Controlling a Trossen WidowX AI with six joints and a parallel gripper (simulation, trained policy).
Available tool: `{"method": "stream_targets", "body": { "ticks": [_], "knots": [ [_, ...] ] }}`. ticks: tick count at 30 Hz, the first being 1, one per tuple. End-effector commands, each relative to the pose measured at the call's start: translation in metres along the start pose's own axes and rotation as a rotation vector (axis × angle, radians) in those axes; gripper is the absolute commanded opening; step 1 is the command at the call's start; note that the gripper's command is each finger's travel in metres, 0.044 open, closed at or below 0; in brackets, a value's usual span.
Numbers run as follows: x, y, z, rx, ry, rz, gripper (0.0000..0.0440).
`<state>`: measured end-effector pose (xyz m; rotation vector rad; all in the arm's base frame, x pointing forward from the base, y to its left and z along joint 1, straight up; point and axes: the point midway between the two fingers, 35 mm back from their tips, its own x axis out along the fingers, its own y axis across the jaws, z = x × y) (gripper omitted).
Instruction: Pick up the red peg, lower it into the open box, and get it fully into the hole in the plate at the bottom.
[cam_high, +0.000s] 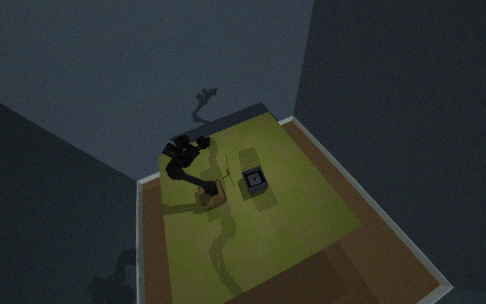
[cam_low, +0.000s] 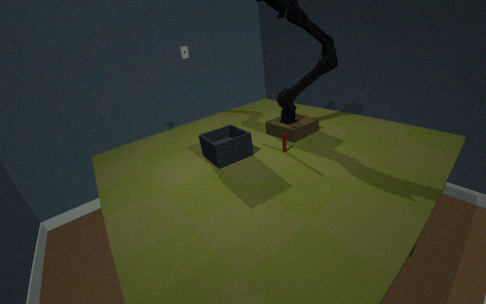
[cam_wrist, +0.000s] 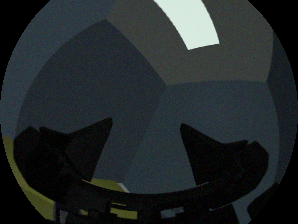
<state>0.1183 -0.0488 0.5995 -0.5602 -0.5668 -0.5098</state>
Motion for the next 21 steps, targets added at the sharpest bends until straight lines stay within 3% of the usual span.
{"method": "stream_targets", "body": {
  "ticks": [1,11,21],
  "knots": [
    [0.008,0.014,-0.033,0.094,0.098,0.043,0.0440],
    [0.014,0.058,-0.100,0.312,0.337,0.152,0.0440],
    [0.001,0.113,-0.156,0.507,0.596,0.251,0.0440]
  ]
}}
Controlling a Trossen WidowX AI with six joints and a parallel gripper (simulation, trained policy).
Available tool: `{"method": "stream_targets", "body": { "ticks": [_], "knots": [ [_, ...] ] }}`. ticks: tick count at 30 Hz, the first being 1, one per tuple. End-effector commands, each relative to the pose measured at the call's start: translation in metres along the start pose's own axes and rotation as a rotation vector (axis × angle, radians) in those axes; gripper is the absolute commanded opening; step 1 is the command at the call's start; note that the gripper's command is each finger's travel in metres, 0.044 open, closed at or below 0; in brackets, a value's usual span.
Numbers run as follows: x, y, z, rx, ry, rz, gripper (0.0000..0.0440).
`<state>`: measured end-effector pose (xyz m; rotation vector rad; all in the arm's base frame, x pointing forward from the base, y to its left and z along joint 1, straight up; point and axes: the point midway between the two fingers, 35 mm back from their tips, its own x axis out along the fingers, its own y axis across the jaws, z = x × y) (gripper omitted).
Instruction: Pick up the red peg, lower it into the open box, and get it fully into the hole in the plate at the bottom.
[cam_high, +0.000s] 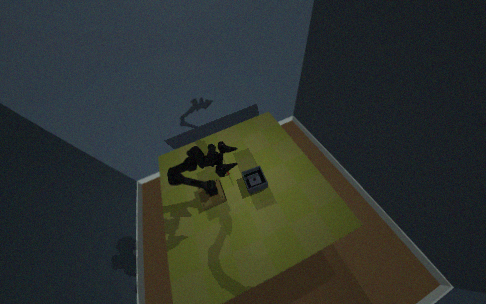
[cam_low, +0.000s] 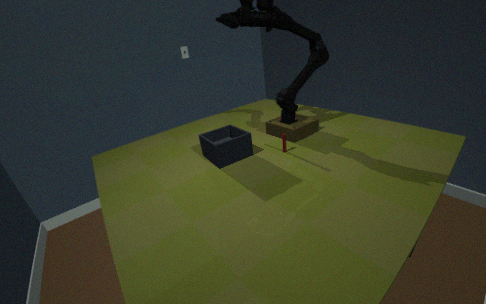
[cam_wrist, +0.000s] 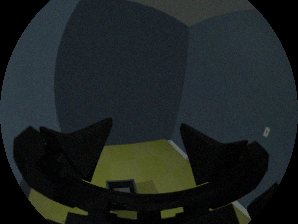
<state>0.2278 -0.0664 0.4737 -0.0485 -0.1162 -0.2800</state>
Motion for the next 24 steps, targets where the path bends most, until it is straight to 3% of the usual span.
{"method": "stream_targets", "body": {
  "ticks": [1,13,24],
  "knots": [
    [0.010,0.011,-0.031,0.077,0.111,0.030,0.0440],
    [0.016,0.053,-0.116,0.284,0.452,0.085,0.0440],
    [-0.005,0.093,-0.191,0.427,0.789,0.055,0.0440]
  ]
}}
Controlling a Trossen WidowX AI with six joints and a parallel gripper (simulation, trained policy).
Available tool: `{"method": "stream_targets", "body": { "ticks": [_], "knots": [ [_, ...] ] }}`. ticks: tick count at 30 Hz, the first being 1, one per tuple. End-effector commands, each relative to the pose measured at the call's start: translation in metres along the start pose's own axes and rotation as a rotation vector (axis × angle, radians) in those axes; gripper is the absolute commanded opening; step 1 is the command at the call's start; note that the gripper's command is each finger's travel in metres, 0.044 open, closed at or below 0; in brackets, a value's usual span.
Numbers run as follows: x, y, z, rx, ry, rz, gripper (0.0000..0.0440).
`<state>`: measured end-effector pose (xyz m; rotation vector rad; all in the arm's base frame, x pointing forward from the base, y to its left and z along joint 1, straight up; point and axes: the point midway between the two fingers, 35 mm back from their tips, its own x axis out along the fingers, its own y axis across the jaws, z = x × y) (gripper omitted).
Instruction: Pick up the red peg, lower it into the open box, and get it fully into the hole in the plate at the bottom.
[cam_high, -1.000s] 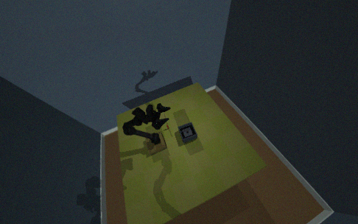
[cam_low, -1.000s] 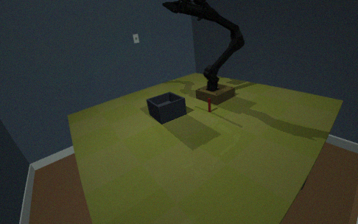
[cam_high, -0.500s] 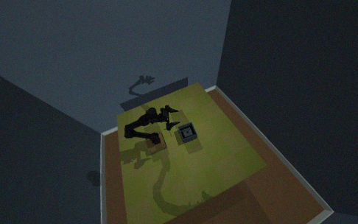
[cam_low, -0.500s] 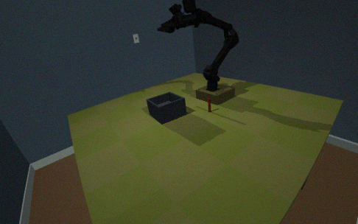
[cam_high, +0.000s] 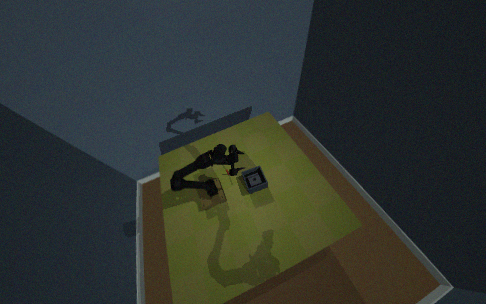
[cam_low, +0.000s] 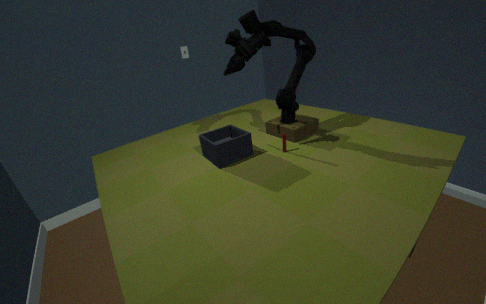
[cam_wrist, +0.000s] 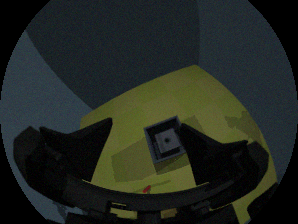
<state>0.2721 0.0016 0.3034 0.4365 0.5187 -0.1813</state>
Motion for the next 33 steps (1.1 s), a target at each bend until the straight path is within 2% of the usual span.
{"method": "stream_targets", "body": {
  "ticks": [1,9,19,33],
  "knots": [
    [0.011,0.001,-0.032,0.056,0.118,-0.035,0.0440],
    [0.020,0.001,-0.094,0.160,0.339,-0.140,0.0440],
    [0.015,-0.005,-0.170,0.261,0.570,-0.349,0.0440],
    [0.011,-0.014,-0.250,0.356,0.719,-0.607,0.0440]
  ]
}}
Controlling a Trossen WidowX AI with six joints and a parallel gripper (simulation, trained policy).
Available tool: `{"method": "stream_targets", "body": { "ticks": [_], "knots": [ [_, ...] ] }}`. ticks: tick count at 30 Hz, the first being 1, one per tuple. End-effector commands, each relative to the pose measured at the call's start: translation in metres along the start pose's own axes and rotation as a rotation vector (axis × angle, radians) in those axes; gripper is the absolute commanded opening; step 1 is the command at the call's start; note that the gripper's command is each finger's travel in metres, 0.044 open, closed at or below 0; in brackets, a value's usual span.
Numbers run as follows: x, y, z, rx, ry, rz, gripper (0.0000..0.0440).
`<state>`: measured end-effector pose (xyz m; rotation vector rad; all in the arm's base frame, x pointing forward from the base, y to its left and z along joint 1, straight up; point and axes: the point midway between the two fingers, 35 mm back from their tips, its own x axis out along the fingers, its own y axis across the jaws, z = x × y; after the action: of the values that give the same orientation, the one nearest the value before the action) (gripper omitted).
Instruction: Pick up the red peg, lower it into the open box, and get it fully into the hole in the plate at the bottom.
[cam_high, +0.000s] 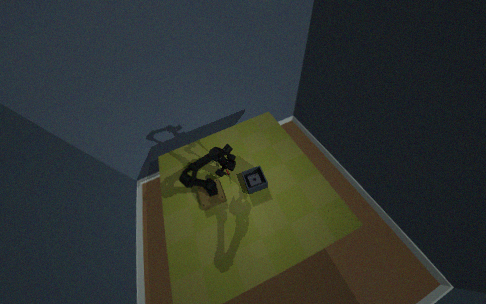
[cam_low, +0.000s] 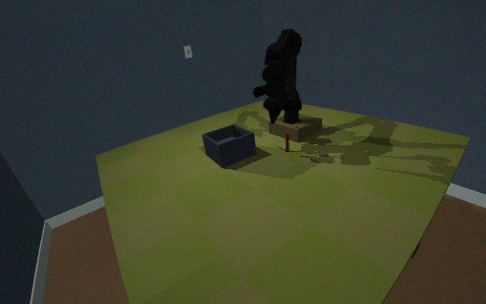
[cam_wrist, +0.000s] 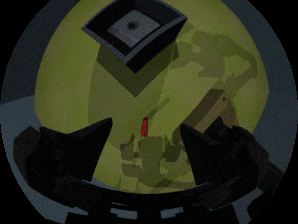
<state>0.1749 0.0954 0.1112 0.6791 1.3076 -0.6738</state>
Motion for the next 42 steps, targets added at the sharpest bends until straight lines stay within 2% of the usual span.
{"method": "stream_targets", "body": {
  "ticks": [1,9,22,26,39,40,42],
  "knots": [
    [0.016,-0.003,-0.012,0.035,0.024,-0.048,0.0440],
    [0.050,0.000,-0.027,0.073,0.049,-0.059,0.0440],
    [0.103,0.006,-0.045,0.124,0.083,0.007,0.0432],
    [0.111,0.003,-0.049,0.147,0.100,-0.002,0.0358],
    [0.109,0.004,-0.052,0.148,0.191,-0.032,0.0020],
    [0.109,0.005,-0.052,0.149,0.197,-0.034,0.0000],
    [0.106,0.008,-0.049,0.141,0.192,-0.025,0.0000]
  ]
}}
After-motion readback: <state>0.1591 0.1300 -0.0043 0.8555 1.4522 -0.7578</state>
